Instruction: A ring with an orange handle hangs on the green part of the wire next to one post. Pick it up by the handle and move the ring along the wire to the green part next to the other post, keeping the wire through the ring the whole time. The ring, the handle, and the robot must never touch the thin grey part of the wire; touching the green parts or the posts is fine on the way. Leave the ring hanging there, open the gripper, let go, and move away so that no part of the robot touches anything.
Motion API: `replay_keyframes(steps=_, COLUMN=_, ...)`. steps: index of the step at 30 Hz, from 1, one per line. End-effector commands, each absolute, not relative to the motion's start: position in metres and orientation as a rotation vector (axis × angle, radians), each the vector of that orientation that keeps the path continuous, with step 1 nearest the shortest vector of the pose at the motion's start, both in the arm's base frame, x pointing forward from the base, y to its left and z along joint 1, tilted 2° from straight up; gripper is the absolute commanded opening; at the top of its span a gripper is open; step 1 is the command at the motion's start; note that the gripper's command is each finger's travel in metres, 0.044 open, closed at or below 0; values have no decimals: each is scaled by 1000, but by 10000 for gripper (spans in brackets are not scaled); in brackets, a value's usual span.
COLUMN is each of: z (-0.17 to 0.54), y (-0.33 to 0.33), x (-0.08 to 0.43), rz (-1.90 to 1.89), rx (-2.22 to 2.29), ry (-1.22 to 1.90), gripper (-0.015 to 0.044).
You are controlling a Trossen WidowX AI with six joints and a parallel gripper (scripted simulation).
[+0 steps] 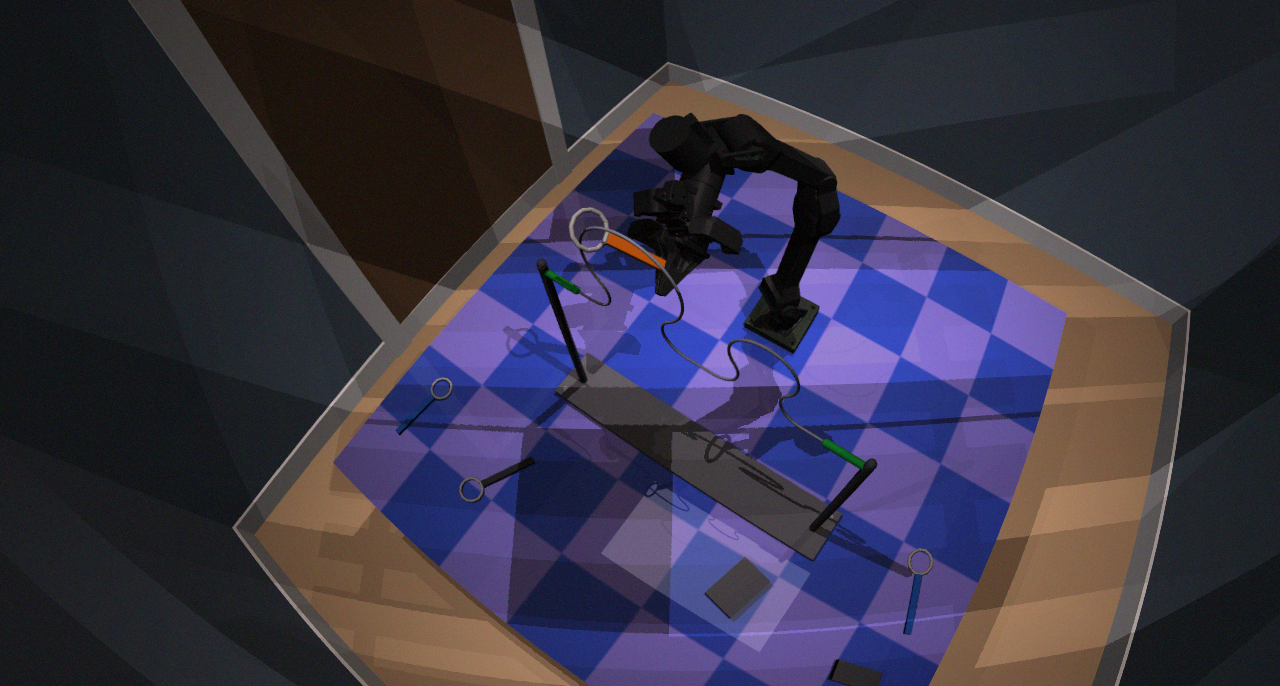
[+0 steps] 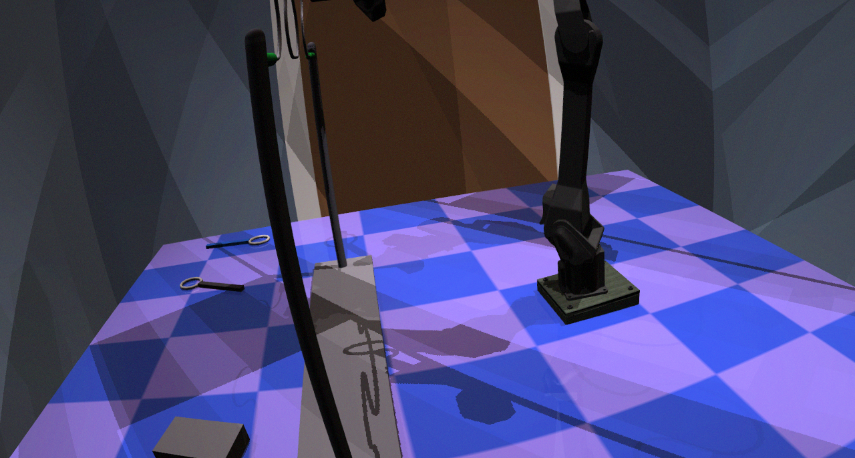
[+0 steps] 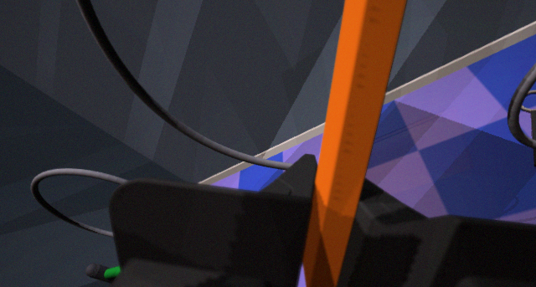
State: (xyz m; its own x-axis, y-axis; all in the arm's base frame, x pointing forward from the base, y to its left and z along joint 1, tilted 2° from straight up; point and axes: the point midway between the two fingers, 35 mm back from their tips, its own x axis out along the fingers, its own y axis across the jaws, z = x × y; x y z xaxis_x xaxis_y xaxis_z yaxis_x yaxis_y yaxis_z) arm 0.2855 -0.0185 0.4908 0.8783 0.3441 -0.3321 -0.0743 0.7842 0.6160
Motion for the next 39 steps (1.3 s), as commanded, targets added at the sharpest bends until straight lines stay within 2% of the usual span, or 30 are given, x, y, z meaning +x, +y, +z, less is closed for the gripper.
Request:
replay_keyframes(steps=1, z=491, y=-19, x=285, rz=218, rx=570, ry=442, gripper=-150)
replay_keyframes(steps=39, z=485, y=-35, x=288, rz=73, rx=106, ry=395, gripper=-150)
